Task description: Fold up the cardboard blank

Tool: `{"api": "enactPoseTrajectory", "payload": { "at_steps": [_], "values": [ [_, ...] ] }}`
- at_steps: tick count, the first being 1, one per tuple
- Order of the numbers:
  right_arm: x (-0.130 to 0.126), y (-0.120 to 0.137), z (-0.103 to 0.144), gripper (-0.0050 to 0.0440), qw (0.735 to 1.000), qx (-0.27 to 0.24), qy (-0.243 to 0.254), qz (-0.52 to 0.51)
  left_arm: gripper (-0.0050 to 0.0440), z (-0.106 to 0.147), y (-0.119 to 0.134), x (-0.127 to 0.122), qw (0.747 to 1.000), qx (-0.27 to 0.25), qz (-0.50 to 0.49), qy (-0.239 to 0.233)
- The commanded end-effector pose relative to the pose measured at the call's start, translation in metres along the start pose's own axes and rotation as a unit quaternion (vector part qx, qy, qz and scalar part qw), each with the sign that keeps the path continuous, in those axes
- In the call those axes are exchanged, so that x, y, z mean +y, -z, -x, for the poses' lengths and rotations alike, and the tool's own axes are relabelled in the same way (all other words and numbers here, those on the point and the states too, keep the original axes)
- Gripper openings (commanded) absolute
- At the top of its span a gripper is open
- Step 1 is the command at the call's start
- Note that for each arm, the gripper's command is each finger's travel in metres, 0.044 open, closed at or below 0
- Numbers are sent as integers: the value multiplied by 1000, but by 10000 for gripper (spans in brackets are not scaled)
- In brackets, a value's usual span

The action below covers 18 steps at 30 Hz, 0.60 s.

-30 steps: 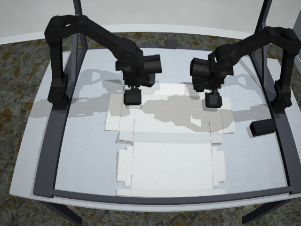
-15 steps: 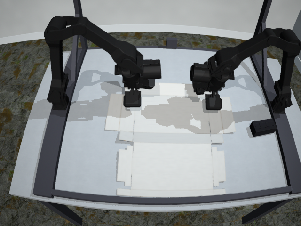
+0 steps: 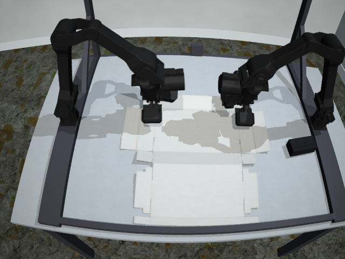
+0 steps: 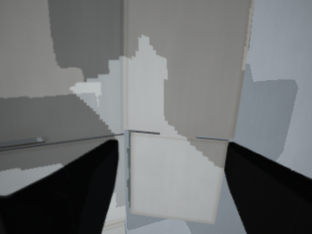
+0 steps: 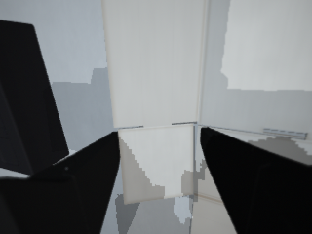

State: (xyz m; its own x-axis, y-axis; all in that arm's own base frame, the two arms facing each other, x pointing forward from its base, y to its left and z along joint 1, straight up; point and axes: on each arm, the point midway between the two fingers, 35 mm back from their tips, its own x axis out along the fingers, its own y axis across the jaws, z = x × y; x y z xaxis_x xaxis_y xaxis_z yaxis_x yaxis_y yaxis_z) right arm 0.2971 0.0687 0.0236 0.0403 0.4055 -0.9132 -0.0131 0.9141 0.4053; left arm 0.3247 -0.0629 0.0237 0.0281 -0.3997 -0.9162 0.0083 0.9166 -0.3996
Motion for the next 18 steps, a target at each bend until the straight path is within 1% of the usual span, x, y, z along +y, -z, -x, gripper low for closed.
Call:
{"api": "enactPoseTrajectory", "payload": {
  "at_steps": [1, 10, 13, 15, 17, 18],
  "values": [
    [-10, -2, -13, 237, 1000, 7, 12, 0, 242, -14, -3, 11, 1000, 6, 1, -12],
    [-10, -2, -12, 237, 1000, 7, 12, 0, 242, -13, -3, 11, 1000, 6, 1, -12],
    [-12, -1, -13, 237, 1000, 7, -11, 0, 242, -13, -3, 12, 1000, 7, 1, 11],
    [-12, -1, -13, 237, 1000, 7, -11, 0, 242, -13, -3, 12, 1000, 7, 1, 11],
    [-14, -1, -12, 237, 999, 6, -41, 0, 242, -13, -3, 15, 999, 7, 1, 41],
    [-15, -1, -12, 237, 999, 6, -47, 0, 242, -13, -3, 15, 999, 7, 1, 47]
  ]
}}
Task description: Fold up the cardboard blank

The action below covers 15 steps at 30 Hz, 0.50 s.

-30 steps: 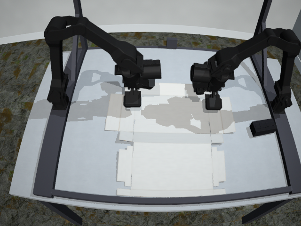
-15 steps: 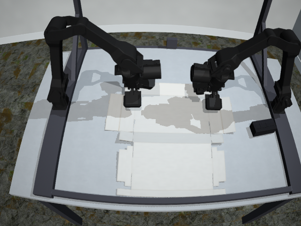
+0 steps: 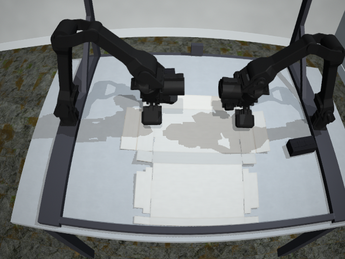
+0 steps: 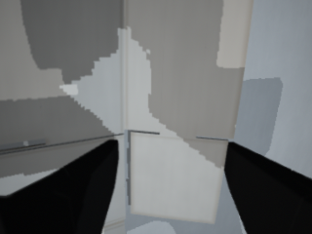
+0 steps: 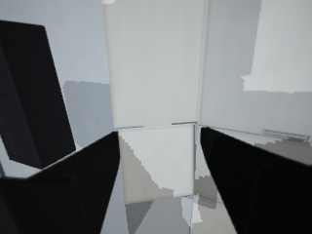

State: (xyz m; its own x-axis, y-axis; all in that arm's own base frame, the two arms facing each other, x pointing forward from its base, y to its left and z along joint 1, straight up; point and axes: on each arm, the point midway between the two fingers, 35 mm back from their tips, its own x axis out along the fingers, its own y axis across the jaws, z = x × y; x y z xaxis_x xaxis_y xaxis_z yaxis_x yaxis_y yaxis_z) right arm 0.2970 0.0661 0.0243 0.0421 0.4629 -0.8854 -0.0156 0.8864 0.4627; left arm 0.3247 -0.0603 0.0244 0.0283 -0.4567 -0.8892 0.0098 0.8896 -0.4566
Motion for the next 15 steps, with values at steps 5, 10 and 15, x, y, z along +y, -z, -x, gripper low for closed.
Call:
{"api": "enactPoseTrajectory", "payload": {
  "at_steps": [5, 10, 15],
  "values": [
    [-14, -1, -13, 237, 1000, 7, -16, 0, 242, -14, -3, 14, 1000, 7, 1, 16],
    [-8, -2, -11, 357, 1000, 7, -16, 0, 362, -12, -3, 9, 1000, 7, 1, 17],
    [-8, -2, -10, 362, 1000, 7, -16, 0, 367, -11, -3, 8, 1000, 7, 1, 17]
  ]
}}
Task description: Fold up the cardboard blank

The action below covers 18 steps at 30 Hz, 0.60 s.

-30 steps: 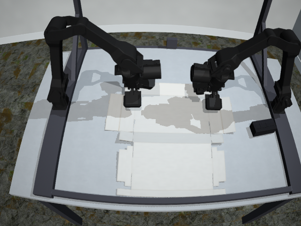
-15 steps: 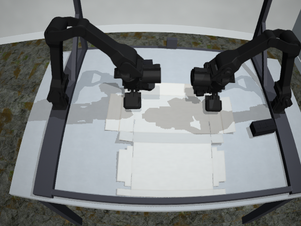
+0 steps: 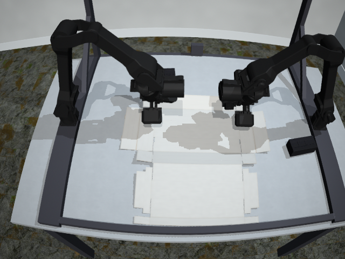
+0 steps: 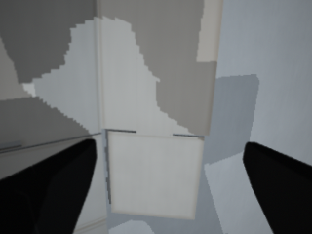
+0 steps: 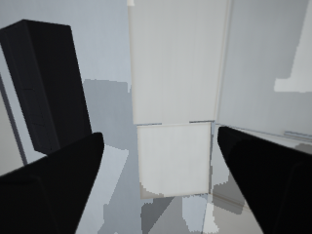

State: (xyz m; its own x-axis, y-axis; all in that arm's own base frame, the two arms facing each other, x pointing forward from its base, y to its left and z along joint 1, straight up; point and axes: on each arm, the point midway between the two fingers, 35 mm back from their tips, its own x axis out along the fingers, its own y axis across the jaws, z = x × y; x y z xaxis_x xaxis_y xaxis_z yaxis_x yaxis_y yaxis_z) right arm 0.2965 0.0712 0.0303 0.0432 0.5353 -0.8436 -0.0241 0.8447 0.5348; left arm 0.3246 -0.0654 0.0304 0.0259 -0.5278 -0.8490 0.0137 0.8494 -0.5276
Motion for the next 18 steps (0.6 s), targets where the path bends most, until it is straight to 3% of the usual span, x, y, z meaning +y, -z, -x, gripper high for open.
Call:
{"api": "enactPoseTrajectory", "payload": {
  "at_steps": [1, 18],
  "values": [
    [-16, -2, -11, 362, 1000, 8, 26, -3, 367, -12, -3, 16, 1000, 6, 3, -24],
    [-13, -2, -6, 362, 1000, 9, 25, -4, 367, -7, -3, 13, 1000, 7, 2, -24]
  ]
}}
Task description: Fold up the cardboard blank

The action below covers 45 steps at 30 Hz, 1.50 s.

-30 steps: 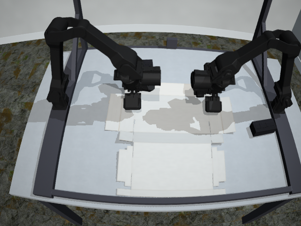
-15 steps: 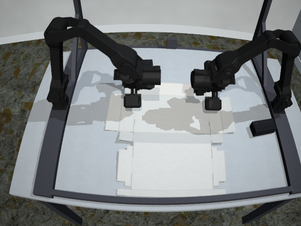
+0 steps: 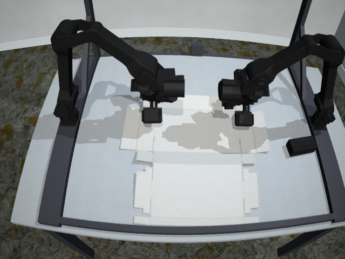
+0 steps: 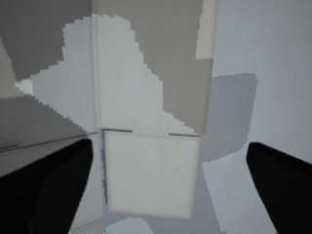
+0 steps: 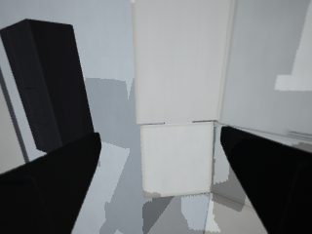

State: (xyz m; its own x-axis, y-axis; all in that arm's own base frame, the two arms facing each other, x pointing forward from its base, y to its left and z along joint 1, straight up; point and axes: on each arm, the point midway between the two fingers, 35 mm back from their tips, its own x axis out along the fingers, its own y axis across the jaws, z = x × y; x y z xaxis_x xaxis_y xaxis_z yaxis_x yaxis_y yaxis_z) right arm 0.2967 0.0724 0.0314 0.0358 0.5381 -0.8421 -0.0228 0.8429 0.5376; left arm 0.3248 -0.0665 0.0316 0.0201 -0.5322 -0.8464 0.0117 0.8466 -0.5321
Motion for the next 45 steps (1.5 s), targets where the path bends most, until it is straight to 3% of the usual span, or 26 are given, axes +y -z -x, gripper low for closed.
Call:
{"api": "enactPoseTrajectory", "payload": {
  "at_steps": [1, 26, 27, 30, 32, 35, 38, 45],
  "values": [
    [-14, -2, -6, 362, 1000, 5, 27, -3, 367, -7, -3, 15, 1000, 4, 1, -27],
    [12, -2, 46, 362, 1000, 5, 27, -3, 367, 44, -4, -14, 1000, 3, 1, -27],
    [12, -2, 46, 338, 1000, 5, 27, -3, 391, 30, -2, -6, 999, 13, 10, -29],
    [12, -2, 46, 266, 1000, 5, 27, -3, 402, 23, -1, -6, 995, 44, 29, -84],
    [12, -2, 46, 266, 1000, 5, 27, -3, 402, 23, -1, -6, 995, 44, 29, -84],
    [12, -2, 46, 197, 1000, 5, 27, -3, 402, 12, 0, -7, 971, 90, 58, -212],
    [12, -2, 46, 197, 1000, 5, 27, -3, 402, 3, -6, -18, 949, 91, 64, -294],
    [12, -2, 46, 197, 1000, 5, 27, -3, 402, 8, -13, -25, 881, 74, 53, -465]
  ]
}}
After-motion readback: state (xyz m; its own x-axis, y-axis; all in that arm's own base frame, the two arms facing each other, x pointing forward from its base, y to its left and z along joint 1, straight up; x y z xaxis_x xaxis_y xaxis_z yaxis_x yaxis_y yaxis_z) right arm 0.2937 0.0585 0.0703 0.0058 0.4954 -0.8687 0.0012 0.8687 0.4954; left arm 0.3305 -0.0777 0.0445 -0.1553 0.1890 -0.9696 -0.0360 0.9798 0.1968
